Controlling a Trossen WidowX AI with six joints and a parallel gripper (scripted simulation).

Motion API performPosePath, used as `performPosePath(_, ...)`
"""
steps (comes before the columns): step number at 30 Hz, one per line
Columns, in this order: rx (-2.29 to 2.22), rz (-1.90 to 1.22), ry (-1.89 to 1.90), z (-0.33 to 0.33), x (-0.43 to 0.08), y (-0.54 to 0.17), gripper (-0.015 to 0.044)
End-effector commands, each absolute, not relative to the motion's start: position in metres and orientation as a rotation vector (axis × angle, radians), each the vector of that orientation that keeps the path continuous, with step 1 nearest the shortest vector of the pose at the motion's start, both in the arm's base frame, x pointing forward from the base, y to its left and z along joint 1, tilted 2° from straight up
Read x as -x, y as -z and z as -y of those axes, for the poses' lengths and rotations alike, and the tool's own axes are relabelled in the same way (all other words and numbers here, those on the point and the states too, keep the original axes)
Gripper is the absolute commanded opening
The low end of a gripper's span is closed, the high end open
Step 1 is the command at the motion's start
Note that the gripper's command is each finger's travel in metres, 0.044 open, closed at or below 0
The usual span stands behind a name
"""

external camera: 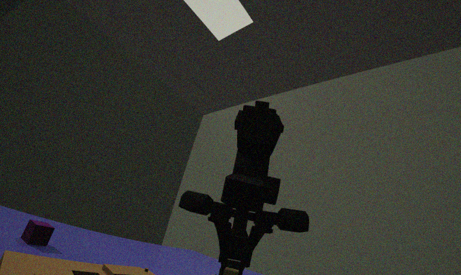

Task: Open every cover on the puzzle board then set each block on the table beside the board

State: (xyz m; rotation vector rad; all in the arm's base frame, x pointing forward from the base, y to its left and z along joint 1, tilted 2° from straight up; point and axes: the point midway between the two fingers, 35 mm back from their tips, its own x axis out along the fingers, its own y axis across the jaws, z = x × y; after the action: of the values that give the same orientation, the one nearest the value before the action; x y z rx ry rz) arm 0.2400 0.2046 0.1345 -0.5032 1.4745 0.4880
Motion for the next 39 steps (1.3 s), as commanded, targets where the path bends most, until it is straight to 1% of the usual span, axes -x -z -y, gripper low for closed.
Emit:
performPosePath(1,0.502,-1.474,-0.483,-0.218,-0.232,-0.134,0.0080)
performPosePath(19,0.500,-1.475,-0.485,-0.270,-0.188,-0.133,0.0080)
performPosePath(39,0.500,-1.474,-0.486,-0.274,-0.191,-0.104,0.0080)
